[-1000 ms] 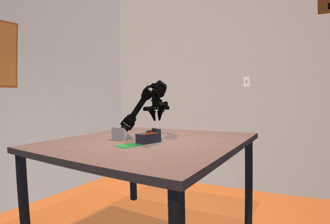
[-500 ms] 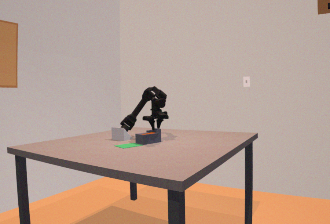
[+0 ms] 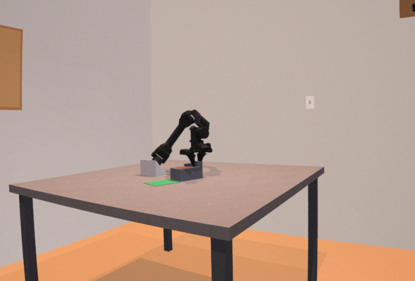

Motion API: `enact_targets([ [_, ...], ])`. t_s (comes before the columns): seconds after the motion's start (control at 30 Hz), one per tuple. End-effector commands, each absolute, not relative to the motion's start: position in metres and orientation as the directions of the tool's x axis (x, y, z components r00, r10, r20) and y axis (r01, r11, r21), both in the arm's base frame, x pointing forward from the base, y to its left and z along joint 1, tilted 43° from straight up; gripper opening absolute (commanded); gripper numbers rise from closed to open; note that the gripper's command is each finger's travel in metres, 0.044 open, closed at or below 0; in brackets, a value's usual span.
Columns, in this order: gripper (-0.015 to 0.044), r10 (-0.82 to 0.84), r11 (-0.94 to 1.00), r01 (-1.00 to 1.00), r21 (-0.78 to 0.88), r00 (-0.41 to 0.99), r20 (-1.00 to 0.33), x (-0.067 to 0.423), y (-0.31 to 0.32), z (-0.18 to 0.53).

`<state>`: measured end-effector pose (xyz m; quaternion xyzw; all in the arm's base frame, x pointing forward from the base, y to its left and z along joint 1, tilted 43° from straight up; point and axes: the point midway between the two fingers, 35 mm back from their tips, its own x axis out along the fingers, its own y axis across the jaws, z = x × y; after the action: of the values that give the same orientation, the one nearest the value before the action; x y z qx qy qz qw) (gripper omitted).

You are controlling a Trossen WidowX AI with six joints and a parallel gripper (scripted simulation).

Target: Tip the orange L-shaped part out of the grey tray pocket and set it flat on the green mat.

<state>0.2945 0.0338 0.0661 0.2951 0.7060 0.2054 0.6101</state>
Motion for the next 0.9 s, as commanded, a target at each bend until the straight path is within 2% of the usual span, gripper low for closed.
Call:
enact_targets([
  [0.0, 0.018, 0.666, 0.743, 0.167, 0.648, -0.085, -0.741, 0.293, 0.039, 0.06],
  [0.87, 0.018, 0.668, 0.741, 0.162, 0.652, -0.082, -0.74, 0.292, 0.05, 0.049],
])
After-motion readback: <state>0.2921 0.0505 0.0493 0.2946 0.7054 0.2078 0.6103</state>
